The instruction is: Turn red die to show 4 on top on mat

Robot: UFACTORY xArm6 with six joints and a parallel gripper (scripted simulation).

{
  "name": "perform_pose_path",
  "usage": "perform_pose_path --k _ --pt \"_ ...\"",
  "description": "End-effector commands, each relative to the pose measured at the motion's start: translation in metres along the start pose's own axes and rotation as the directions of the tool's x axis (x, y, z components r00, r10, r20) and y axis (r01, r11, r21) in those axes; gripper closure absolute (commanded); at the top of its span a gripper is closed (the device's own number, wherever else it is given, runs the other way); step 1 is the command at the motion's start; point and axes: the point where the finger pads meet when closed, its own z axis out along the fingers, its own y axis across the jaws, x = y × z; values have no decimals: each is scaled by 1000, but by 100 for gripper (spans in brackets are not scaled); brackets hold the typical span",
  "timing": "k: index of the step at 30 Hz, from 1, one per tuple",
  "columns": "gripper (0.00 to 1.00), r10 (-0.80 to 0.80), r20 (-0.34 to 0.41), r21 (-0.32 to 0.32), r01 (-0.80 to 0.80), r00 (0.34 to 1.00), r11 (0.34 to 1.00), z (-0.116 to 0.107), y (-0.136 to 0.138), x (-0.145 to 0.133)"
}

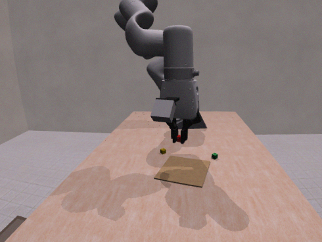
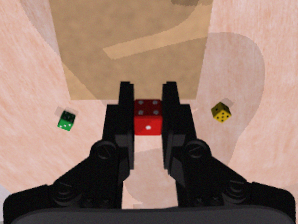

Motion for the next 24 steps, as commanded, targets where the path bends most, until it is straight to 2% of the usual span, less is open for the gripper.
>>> perform_pose_path --k 1,4,16,24 --pt "89 -148 5 6 148 989 989 -1 -8 3" --pt "89 -216 5 6 216 976 976 0 -12 3" --pt "89 -262 3 5 262 965 965 0 -15 4" --pt "89 -243 -54 -54 240 969 969 4 -4 9"
